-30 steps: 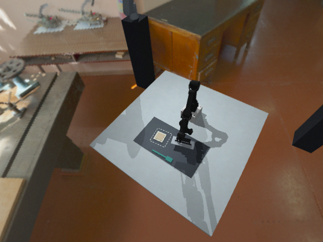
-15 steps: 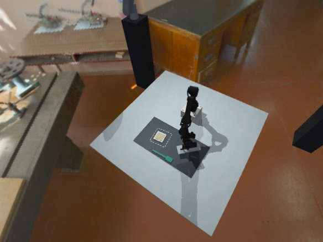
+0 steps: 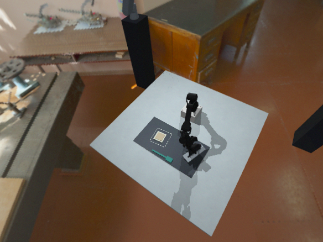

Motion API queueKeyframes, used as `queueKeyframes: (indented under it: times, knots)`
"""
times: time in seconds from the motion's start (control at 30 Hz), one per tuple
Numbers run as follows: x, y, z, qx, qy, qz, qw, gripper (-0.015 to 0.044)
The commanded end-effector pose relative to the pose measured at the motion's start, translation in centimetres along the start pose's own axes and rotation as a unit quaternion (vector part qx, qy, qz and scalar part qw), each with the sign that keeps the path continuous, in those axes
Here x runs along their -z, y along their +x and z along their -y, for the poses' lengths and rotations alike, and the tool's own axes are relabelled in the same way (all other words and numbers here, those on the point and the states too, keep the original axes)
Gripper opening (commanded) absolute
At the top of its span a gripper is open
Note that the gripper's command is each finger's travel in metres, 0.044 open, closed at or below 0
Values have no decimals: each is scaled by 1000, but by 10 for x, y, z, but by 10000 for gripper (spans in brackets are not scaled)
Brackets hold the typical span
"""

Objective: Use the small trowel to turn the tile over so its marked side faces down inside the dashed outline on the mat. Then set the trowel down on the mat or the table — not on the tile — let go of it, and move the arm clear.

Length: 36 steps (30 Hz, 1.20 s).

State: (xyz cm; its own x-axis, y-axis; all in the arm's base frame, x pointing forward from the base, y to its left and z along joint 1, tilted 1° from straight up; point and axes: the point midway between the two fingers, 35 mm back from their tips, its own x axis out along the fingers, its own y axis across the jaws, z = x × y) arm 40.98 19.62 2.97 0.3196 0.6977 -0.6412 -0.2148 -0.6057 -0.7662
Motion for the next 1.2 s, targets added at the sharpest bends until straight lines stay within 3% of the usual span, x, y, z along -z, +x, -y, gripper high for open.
queueKeyframes:
  times: [0.0, 0.93, 1.17]
  knots:
    - [0, 2, 6, 12, -15, 11, 1000, 0]
    - [1, 27, -22, 10, -15, 11, 1000, 0]
    - [1, 27, -22, 10, -15, 11, 1000, 184]
